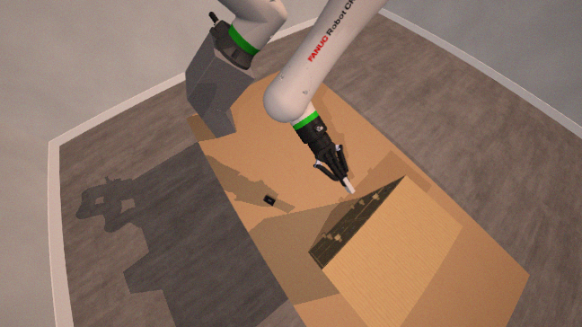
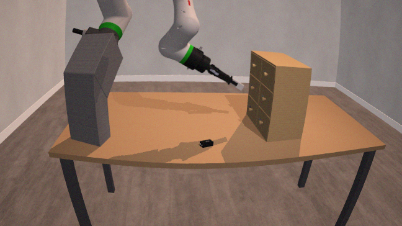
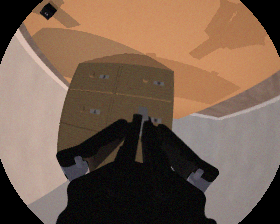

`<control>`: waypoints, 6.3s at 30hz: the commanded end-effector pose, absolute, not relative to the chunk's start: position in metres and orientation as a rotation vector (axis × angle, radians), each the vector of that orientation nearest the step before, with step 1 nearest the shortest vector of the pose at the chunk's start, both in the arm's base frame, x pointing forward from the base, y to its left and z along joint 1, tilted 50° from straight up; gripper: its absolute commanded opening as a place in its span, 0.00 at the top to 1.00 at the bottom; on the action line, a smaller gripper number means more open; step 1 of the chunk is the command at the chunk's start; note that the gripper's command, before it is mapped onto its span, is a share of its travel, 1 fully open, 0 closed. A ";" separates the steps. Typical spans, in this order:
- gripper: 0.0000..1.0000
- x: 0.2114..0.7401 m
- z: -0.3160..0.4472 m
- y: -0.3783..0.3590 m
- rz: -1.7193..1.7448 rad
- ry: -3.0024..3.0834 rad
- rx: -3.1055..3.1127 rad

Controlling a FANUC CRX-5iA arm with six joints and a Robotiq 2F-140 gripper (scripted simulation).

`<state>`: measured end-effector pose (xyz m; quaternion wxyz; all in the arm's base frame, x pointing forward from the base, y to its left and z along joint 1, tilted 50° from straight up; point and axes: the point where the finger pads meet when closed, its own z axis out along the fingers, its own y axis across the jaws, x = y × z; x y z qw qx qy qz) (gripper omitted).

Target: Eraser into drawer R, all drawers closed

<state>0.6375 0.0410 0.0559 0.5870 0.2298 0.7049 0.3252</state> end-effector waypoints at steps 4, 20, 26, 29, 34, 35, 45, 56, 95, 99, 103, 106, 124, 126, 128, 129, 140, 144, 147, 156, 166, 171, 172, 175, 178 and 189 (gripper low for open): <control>1.00 0.624 0.052 0.043 0.757 1.642 0.535; 1.00 0.577 0.052 0.039 0.757 1.642 0.535; 1.00 0.570 0.052 0.038 0.757 1.642 0.535; 1.00 0.570 0.052 0.038 0.758 1.643 0.534; 1.00 0.568 0.053 0.038 0.766 1.658 0.529; 1.00 0.568 0.053 0.038 0.766 1.658 0.529; 1.00 0.556 0.056 0.033 0.801 1.745 0.499; 1.00 0.535 0.063 0.025 0.865 1.902 0.441; 1.00 0.442 0.090 -0.013 1.134 2.588 0.104; 1.00 0.442 0.090 -0.013 1.134 2.588 0.104; 1.00 0.442 0.090 -0.013 1.134 2.588 0.104; 1.00 0.442 0.090 -0.013 1.134 2.588 0.104; 0.00 0.442 0.090 -0.013 1.134 2.588 0.104; 0.00 0.442 0.090 -0.013 1.134 2.588 0.104; 0.00 0.442 0.090 -0.013 1.134 2.588 0.104; 0.00 0.442 0.090 -0.013 1.134 2.588 0.104; 0.00 0.442 0.090 -0.013 1.134 2.588 0.104; 0.00 0.442 0.090 -0.013 1.134 2.588 0.104; 0.00 0.442 0.090 -0.013 1.134 2.588 0.104; 0.00 0.442 0.090 -0.013 1.134 2.588 0.104; 0.00 0.442 0.090 -0.013 1.134 2.588 0.104; 0.00 0.442 0.090 -0.013 1.134 2.588 0.104; 0.00 0.442 0.090 -0.013 1.134 2.588 0.104; 0.00 0.442 0.090 -0.013 1.134 2.588 0.104; 0.00 0.442 0.090 -0.013 1.134 2.588 0.104; 0.00 0.442 0.090 -0.013 1.134 2.588 0.104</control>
